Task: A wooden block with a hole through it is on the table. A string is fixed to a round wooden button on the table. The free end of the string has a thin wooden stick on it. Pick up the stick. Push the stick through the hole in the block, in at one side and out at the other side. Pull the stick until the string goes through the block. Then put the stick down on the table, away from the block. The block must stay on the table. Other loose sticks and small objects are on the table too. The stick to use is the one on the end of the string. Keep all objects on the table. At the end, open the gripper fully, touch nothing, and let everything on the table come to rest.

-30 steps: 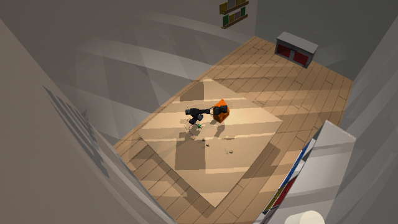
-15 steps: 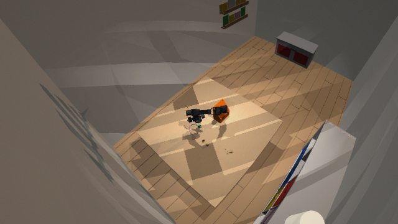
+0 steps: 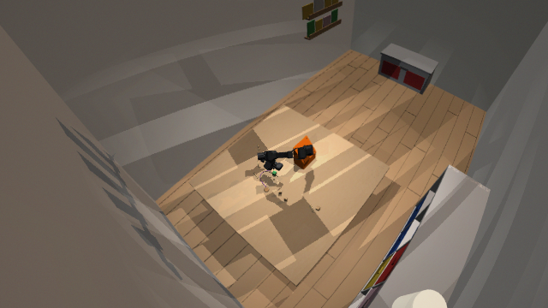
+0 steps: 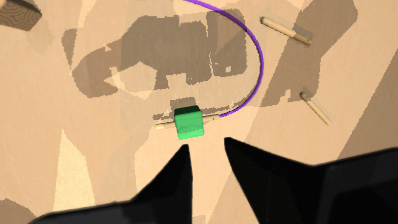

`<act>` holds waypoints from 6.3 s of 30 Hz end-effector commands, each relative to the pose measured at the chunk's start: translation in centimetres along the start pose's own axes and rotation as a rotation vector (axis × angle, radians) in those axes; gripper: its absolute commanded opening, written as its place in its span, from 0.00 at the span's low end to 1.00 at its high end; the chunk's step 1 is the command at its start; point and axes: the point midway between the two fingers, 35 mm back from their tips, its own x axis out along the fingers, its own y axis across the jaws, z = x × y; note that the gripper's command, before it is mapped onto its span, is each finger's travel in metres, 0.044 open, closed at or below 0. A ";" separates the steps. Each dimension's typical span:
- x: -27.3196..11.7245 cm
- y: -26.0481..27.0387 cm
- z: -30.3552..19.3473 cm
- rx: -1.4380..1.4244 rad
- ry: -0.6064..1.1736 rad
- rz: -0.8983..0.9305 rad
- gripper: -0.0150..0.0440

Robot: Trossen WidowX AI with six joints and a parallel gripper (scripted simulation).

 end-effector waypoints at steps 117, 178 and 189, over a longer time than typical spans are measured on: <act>8.7 3.8 -0.3 1.586 -0.020 -0.022 0.25; 8.6 9.3 -0.6 1.563 -0.032 -0.002 0.25; 8.6 10.6 -0.7 1.563 -0.036 0.002 0.25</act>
